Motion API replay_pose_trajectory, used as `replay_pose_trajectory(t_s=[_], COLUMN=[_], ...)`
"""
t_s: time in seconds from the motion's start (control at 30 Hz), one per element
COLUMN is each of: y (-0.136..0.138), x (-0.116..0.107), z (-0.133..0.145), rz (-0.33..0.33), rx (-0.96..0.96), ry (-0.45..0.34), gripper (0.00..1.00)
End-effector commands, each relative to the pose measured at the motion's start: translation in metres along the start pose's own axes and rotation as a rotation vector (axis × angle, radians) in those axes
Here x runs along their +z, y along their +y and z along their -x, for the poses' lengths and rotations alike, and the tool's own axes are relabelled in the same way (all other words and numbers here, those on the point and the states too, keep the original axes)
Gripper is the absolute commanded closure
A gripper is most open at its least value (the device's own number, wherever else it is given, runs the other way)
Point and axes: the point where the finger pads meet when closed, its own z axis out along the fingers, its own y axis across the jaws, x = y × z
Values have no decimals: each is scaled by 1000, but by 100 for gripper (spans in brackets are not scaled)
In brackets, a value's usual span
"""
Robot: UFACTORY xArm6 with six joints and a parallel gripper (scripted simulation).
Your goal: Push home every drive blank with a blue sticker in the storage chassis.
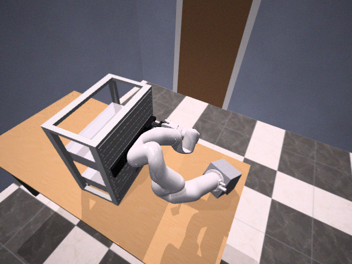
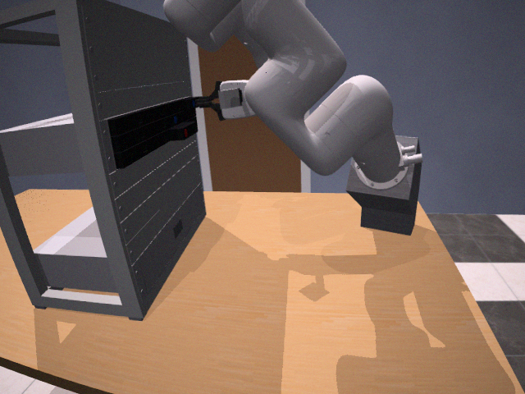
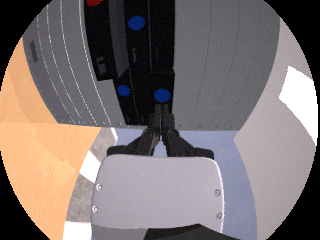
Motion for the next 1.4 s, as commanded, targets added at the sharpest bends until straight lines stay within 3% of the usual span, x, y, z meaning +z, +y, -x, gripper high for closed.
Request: replay_pose_trajectory(t_s=[0.0,1.37], y=[1,1], x=[1,15], z=[0,0], rz=[1,1], rx=[-2,-2], ry=[1,1], gripper=[100,100])
